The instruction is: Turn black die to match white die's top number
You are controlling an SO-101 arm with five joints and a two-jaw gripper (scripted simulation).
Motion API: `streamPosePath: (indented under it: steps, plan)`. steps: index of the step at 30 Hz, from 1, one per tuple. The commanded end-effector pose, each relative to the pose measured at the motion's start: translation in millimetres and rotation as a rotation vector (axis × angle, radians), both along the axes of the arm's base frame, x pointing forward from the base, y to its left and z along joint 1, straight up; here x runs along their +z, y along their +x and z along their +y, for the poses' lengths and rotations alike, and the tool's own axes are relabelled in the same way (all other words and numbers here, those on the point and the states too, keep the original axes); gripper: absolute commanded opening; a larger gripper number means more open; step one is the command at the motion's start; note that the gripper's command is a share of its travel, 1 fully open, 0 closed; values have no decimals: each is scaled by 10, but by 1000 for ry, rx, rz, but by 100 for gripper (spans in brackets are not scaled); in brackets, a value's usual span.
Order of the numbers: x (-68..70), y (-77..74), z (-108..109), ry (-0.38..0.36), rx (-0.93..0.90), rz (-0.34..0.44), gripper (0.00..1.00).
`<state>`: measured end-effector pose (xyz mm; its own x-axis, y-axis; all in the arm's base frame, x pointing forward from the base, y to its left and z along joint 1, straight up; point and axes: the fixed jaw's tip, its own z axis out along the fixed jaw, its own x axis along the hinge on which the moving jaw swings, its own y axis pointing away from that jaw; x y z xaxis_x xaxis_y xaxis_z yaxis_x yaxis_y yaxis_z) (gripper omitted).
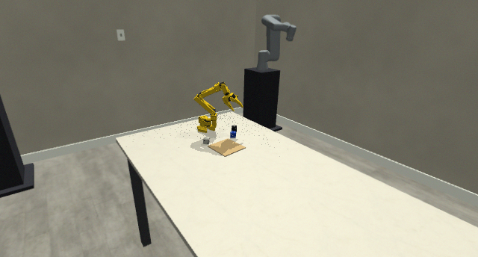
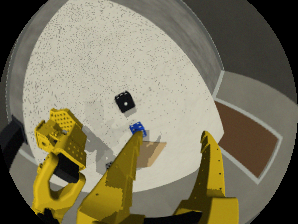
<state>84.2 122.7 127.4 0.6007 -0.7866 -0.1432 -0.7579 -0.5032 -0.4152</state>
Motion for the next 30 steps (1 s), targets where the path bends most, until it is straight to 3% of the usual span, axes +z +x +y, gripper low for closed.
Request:
streamPosePath:
  steps: [1,5,20,30]
  plan:
    - [87,6,64,58,-104,34,35]
    - [83,1,83,65,-166,70,35]
    - [35,-25,239,95,-694,324,35]
    - [3,-30,311,100,-939,414,35]
